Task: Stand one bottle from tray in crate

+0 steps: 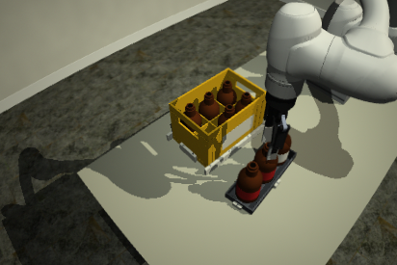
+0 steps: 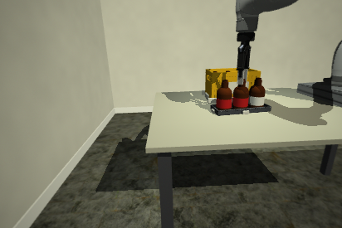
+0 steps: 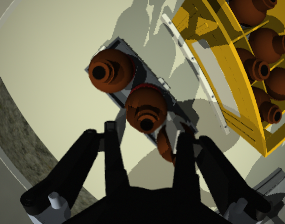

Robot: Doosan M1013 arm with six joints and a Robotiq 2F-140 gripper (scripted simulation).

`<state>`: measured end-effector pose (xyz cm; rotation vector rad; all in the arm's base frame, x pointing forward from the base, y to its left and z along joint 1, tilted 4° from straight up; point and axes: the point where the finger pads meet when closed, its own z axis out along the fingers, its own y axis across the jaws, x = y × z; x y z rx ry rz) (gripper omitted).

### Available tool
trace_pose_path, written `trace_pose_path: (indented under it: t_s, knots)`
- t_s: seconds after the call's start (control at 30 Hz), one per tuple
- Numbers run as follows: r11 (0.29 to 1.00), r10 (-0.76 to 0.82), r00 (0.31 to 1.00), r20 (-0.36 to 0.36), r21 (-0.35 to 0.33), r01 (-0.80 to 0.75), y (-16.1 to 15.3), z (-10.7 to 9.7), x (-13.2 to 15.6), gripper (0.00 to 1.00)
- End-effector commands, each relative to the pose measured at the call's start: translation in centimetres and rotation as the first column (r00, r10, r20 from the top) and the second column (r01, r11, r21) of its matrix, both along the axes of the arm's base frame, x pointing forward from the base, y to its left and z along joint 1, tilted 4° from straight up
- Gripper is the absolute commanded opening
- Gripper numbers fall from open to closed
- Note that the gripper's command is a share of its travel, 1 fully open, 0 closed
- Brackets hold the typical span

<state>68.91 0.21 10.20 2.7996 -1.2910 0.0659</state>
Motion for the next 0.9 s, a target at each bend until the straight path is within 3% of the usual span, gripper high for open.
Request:
trace_pose_path:
  t_s: [0.0,0.1,0.13,0.87]
  knots:
    - [1.000,0.000,1.000,0.000,0.000,0.000,0.00,0.01,0.00,0.38]
    - [1.000,0.000,1.000,0.000,0.000,0.000,0.00,0.01,0.00,0.38]
    - [1.000,0.000,1.000,0.000,0.000,0.000,0.00,0.01,0.00,0.00]
    - [1.000,0.000,1.000,0.000,0.000,0.000,0.00,0.01,0.00,0.00]
